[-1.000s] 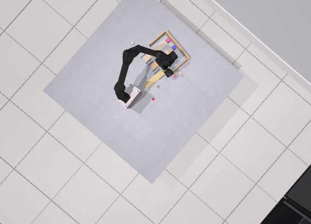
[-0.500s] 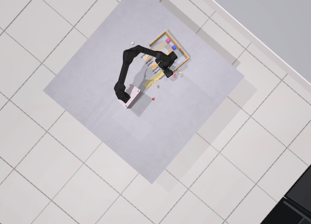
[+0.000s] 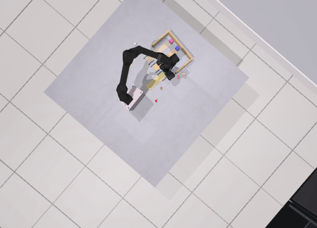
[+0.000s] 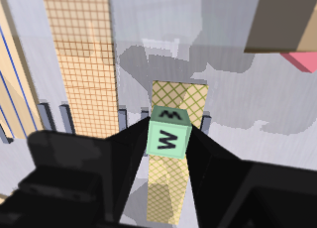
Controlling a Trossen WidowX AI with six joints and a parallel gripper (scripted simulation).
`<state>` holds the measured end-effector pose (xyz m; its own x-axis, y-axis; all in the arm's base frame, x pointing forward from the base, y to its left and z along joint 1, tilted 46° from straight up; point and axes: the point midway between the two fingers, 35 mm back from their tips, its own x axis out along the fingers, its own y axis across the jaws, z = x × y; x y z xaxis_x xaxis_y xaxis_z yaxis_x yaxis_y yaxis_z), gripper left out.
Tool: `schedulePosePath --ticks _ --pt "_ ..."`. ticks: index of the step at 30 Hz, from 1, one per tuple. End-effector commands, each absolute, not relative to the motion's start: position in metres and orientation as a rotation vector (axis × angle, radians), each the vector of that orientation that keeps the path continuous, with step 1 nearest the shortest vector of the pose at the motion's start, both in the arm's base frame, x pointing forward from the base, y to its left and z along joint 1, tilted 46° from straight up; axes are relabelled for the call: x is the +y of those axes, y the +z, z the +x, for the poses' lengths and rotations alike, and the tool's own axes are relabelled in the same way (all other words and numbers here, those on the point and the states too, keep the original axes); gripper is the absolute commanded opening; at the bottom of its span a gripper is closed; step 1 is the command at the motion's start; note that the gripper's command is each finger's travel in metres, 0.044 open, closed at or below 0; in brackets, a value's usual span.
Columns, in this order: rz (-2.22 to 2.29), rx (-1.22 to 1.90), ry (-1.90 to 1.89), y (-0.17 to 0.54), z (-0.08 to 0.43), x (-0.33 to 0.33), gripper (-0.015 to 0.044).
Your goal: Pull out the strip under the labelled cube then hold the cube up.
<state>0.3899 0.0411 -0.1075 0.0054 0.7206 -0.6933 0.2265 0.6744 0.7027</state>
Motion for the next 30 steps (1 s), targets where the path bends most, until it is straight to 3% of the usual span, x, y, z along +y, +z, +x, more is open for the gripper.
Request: schedulePosePath --ticks 1,30 --pt "0.808 1.564 0.457 -0.101 0.374 0.034 0.0" --pt "0.813 1.569 0.455 -0.079 0.301 0.024 0.0"
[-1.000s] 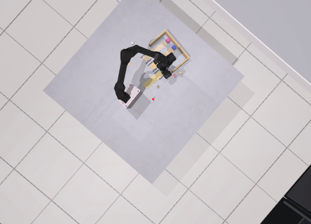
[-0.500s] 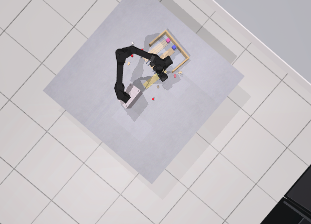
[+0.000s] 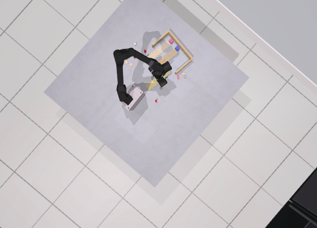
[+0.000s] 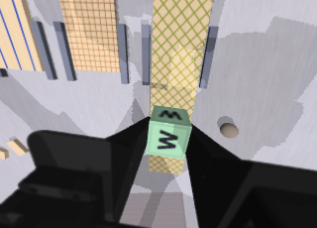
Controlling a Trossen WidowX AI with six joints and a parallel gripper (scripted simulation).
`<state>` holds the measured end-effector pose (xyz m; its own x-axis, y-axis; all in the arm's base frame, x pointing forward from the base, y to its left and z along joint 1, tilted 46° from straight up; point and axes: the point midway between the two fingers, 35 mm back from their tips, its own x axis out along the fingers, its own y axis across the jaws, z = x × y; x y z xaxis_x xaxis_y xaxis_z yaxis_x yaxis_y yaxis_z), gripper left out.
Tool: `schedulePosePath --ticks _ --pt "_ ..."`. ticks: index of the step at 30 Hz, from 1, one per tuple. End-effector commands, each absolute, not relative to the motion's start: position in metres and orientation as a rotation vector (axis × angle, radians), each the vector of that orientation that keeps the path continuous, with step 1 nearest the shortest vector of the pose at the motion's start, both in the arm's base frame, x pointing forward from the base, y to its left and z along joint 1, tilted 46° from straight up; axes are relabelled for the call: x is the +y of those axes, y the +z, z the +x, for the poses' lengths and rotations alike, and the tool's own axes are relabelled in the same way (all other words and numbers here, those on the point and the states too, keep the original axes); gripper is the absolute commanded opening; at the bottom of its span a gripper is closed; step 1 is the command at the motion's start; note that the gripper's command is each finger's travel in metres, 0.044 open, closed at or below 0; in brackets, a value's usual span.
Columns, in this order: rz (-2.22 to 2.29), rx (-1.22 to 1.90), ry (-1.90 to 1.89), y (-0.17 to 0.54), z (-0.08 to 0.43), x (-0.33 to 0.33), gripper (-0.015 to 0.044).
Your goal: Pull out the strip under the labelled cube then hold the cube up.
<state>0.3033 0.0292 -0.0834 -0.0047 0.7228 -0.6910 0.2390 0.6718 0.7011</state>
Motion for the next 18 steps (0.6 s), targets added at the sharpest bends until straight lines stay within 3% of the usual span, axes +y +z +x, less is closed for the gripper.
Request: schedulePosePath --ticks 1,18 --pt "0.812 1.569 0.454 -0.074 0.301 0.019 0.0" --pt "0.812 1.569 0.454 -0.06 0.301 0.004 0.0"
